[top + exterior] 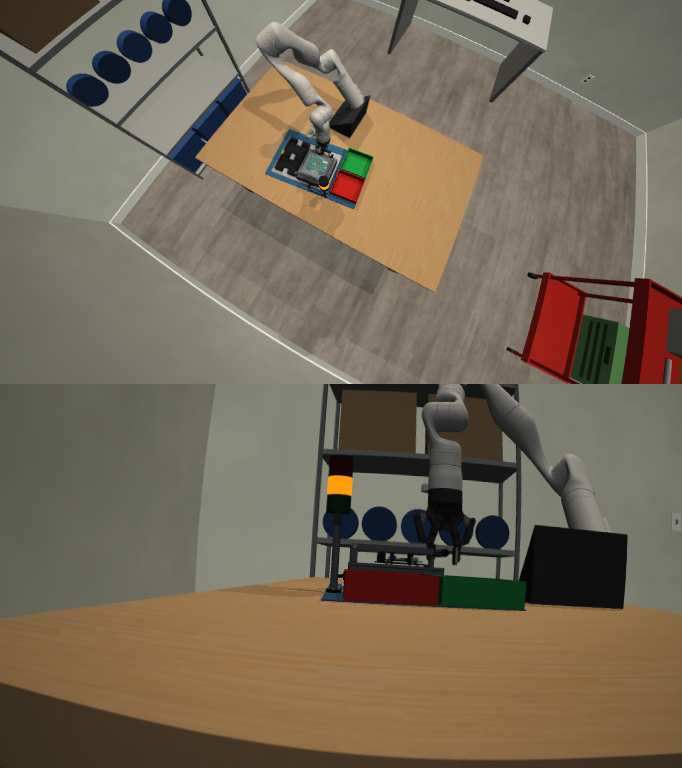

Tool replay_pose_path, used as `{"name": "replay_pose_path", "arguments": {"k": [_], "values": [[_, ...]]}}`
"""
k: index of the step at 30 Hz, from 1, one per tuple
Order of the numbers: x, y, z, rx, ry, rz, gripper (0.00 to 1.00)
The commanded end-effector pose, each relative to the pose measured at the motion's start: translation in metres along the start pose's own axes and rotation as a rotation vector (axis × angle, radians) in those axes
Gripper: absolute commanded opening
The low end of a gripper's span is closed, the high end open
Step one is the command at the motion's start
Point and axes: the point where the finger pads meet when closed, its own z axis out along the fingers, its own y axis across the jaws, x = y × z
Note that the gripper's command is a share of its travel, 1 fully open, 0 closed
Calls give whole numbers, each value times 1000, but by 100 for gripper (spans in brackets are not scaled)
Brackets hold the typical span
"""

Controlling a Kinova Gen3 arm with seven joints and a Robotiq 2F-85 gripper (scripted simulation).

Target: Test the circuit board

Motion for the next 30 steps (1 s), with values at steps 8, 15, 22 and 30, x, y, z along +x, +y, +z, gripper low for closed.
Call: {"name": "replay_pose_path", "arguments": {"k": [8, 15, 22, 30], "values": [[0, -6, -5, 12, -4, 3, 50], [0, -6, -28, 12, -4, 3, 50], [0, -6, -55, 12, -4, 3, 50], [0, -5, -93, 12, -4, 3, 50]]}}
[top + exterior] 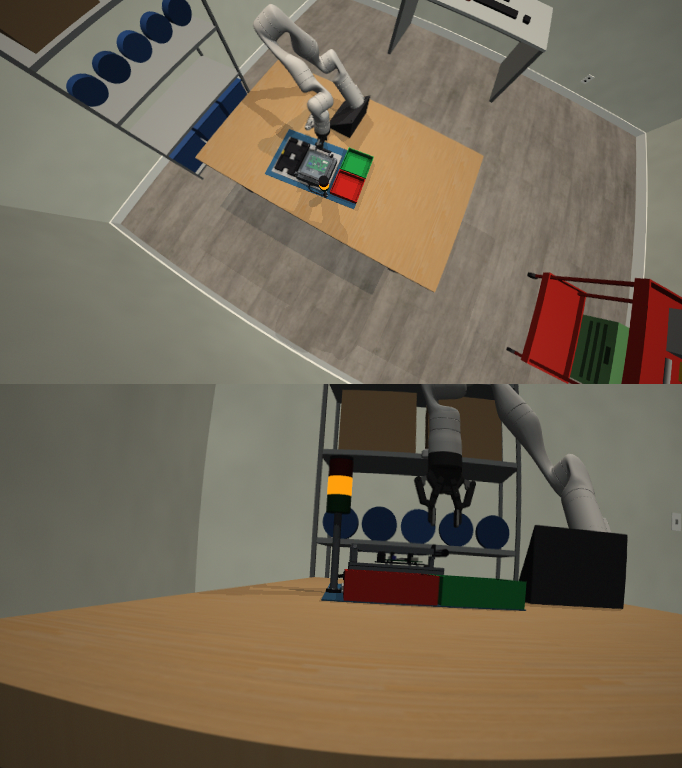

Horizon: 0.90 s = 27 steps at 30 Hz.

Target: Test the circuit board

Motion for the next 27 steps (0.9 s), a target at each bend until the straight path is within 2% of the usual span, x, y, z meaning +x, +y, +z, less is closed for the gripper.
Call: {"name": "replay_pose_path", "arguments": {"k": [1, 5, 12, 13, 27], "values": [[-1, -6, -16, 21, -9, 6, 50], [-1, -5, -25, 21, -9, 6, 50], [-1, -5, -27, 21, -9, 6, 50], [-1, -5, -27, 21, -9, 6, 100], [-1, -5, -27, 21, -9, 6, 100]]}}
